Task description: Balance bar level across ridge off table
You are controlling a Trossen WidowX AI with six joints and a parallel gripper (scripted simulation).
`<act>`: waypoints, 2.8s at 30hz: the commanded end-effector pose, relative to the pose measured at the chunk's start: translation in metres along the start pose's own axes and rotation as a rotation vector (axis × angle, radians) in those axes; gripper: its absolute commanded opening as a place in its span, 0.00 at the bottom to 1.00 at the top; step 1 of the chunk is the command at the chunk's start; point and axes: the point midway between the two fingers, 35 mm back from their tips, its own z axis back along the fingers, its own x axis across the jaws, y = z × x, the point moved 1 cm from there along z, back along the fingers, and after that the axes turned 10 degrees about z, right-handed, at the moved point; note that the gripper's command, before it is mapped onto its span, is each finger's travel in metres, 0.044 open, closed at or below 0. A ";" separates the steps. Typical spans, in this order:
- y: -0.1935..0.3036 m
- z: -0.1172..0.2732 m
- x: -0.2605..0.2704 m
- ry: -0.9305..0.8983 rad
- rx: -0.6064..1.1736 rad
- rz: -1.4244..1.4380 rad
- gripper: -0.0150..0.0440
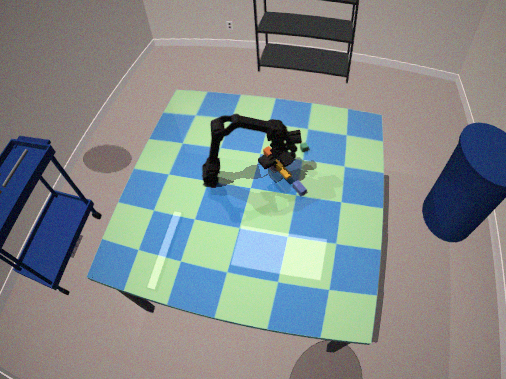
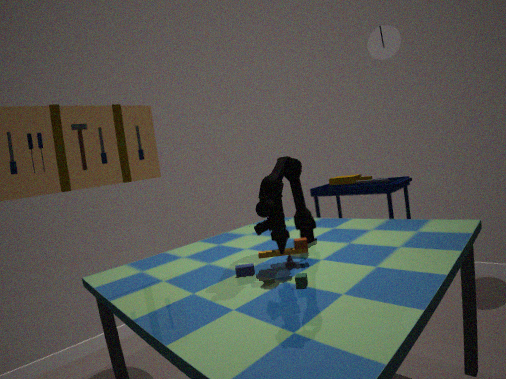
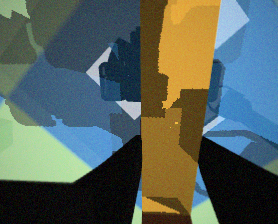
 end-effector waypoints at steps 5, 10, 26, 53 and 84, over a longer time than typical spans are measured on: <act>0.000 -0.003 0.000 0.001 0.002 -0.003 0.25; 0.000 -0.003 0.000 0.001 0.002 -0.003 0.25; 0.000 -0.001 0.000 0.001 0.002 -0.003 0.25; -0.001 0.000 0.000 -0.002 -0.001 -0.001 0.25; -0.001 0.000 0.000 -0.002 -0.001 -0.001 0.54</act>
